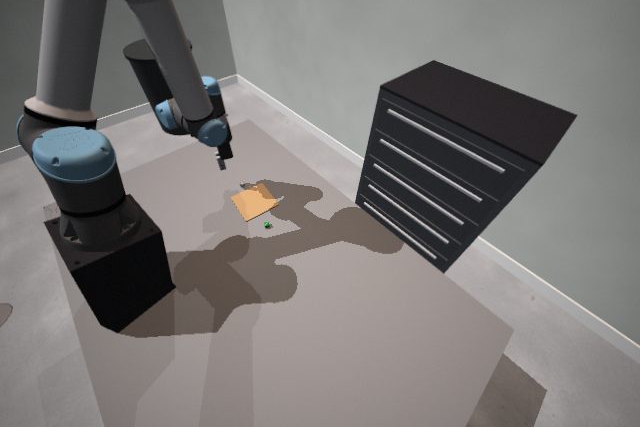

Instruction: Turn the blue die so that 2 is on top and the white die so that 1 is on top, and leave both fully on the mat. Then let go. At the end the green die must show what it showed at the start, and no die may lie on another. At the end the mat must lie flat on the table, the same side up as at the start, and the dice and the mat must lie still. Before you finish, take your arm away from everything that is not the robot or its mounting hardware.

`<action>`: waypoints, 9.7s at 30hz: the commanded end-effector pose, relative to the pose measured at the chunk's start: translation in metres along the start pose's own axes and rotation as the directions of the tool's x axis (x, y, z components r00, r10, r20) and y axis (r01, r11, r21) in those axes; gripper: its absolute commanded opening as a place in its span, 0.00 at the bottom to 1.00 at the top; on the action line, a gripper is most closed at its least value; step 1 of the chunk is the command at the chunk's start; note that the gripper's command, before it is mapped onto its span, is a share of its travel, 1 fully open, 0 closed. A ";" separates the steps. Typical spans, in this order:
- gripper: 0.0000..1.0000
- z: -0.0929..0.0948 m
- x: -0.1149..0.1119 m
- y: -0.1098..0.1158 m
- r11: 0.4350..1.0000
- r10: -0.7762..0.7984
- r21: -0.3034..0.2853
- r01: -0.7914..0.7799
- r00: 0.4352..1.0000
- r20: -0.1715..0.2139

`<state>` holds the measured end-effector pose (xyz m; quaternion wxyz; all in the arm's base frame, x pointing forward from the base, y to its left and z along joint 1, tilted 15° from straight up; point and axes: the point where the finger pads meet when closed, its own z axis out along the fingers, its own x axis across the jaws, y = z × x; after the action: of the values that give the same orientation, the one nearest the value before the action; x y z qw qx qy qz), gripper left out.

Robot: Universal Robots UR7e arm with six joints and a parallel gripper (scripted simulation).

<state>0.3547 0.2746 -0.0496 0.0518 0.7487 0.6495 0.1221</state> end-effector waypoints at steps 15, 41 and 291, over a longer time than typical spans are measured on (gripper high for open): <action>0.34 -0.003 0.025 0.011 0.947 -0.321 -0.003 0.321 0.947 -0.001; 0.34 -0.002 0.025 0.010 0.941 -0.321 -0.114 0.319 0.947 0.000; 0.64 0.088 0.021 -0.001 0.442 -0.321 -0.884 0.149 0.947 -0.001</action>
<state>0.3784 0.3020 -0.1332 0.3874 0.5057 0.5955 0.4895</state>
